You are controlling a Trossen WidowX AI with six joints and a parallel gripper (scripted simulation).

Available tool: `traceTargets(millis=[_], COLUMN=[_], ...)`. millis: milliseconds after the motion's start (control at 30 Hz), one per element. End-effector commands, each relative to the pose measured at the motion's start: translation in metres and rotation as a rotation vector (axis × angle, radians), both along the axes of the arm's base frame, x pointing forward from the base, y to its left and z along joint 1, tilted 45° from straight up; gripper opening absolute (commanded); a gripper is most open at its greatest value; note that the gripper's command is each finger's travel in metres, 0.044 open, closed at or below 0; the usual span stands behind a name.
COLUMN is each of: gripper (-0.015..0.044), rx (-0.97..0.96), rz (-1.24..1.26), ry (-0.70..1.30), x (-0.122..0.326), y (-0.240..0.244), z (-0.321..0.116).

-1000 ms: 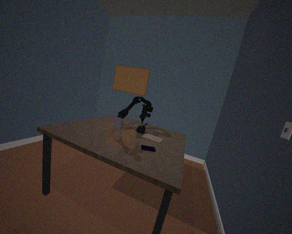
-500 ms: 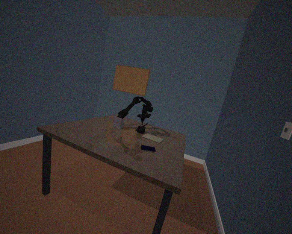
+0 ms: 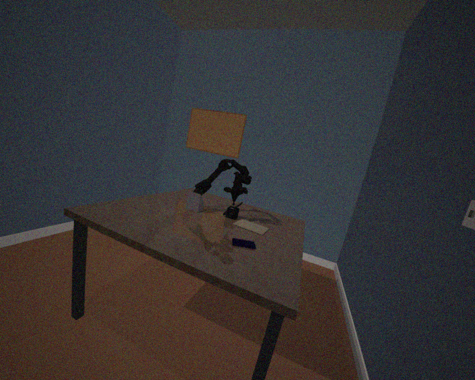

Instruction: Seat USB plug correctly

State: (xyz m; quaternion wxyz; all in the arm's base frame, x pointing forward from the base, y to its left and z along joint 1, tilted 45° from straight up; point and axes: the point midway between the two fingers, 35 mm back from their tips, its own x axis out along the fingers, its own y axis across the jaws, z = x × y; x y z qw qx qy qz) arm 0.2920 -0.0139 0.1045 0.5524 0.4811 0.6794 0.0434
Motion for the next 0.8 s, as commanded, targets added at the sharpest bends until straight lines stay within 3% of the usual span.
traceTargets(millis=[0, 767], gripper=[0.0, 0.0], rx=[0.007, 0.052], rz=[-0.079, -0.506], ry=[0.077, 0.499], x=[0.0001, 0.0001], y=[-0.0001, -0.0001], z=[-0.0002, -0.0002])
